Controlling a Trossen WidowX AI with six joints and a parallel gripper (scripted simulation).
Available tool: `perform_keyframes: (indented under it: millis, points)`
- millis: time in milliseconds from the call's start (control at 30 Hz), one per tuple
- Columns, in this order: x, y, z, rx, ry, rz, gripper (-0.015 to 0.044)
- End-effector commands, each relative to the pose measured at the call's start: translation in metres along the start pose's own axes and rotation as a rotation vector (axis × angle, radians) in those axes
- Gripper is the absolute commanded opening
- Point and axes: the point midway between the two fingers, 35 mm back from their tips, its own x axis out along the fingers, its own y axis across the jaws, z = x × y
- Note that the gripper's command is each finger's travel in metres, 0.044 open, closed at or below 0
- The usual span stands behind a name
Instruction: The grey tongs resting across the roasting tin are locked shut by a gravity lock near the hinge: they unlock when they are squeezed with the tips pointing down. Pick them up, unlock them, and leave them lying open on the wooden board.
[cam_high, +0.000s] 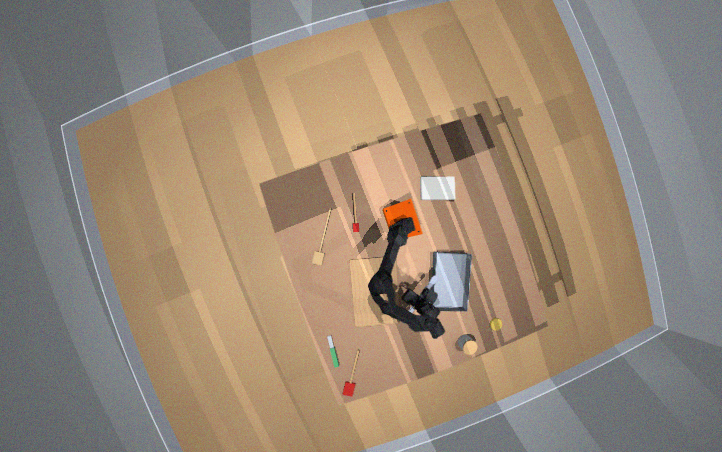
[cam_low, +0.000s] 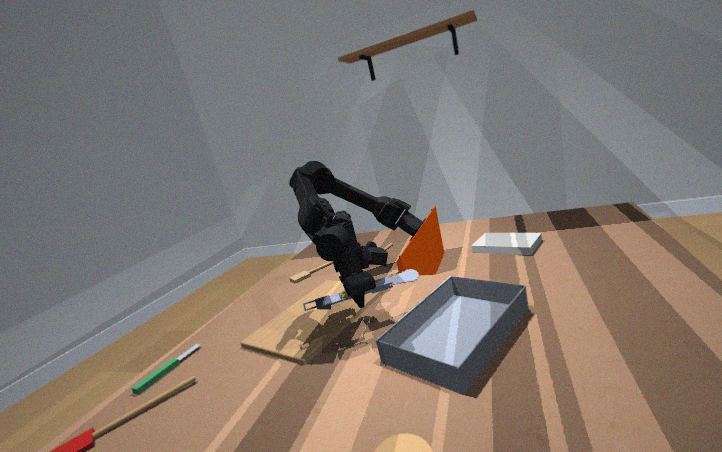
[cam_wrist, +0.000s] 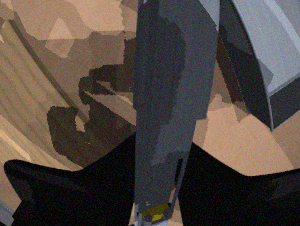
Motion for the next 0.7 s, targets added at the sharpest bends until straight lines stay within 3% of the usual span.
perform_keyframes:
  millis: [0, 667]
  points:
    - [0.0, 0.002, -0.002, 0.021, 0.004, 0.002, -0.015]
    - [0.001, 0.021, -0.025, 0.784, -0.002, -0.001, -0.015]
